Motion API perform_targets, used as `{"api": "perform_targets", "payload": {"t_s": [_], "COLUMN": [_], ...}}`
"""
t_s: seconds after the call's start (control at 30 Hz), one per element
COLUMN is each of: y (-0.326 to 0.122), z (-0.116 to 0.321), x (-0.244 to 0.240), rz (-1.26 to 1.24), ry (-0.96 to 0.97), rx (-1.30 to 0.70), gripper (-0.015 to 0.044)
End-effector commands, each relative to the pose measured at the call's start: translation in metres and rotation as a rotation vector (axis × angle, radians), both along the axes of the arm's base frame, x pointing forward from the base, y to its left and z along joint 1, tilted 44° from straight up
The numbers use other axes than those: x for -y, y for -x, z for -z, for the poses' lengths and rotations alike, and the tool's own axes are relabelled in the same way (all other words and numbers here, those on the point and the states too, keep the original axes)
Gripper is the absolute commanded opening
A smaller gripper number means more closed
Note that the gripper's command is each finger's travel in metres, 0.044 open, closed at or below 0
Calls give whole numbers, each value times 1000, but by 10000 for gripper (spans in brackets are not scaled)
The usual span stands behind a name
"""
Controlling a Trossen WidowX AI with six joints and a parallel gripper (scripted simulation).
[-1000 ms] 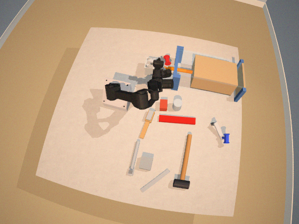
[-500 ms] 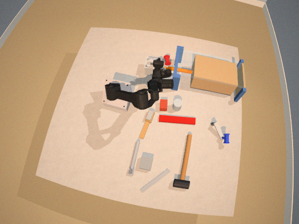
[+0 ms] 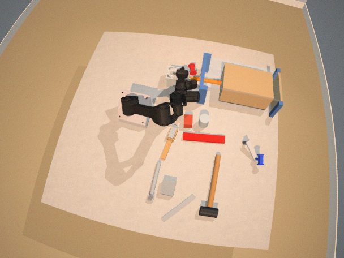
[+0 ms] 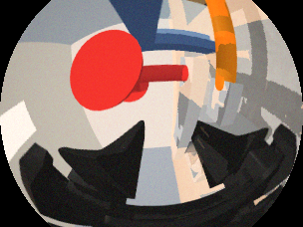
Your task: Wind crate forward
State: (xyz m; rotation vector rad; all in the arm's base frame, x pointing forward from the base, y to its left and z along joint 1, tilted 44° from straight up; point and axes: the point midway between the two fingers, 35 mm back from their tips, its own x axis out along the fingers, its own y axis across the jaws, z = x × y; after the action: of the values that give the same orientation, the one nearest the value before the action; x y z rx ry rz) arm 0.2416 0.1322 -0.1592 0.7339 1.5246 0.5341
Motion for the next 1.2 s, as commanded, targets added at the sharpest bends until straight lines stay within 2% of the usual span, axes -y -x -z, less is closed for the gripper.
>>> {"api": "perform_targets", "payload": {"t_s": [0.0,0.2,0.5,0.83,1.17], "y": [-1,-3,2,0,-12], "z": [2,-8,-75,-79,-145], "x": [1,11,82,77,11], "rz": [-7,1,0,1,12], "ry": [9,7,5,8,-4], "rx": [10,0,-4,-5,-7], "gripper": [240,240,240,240,240]}}
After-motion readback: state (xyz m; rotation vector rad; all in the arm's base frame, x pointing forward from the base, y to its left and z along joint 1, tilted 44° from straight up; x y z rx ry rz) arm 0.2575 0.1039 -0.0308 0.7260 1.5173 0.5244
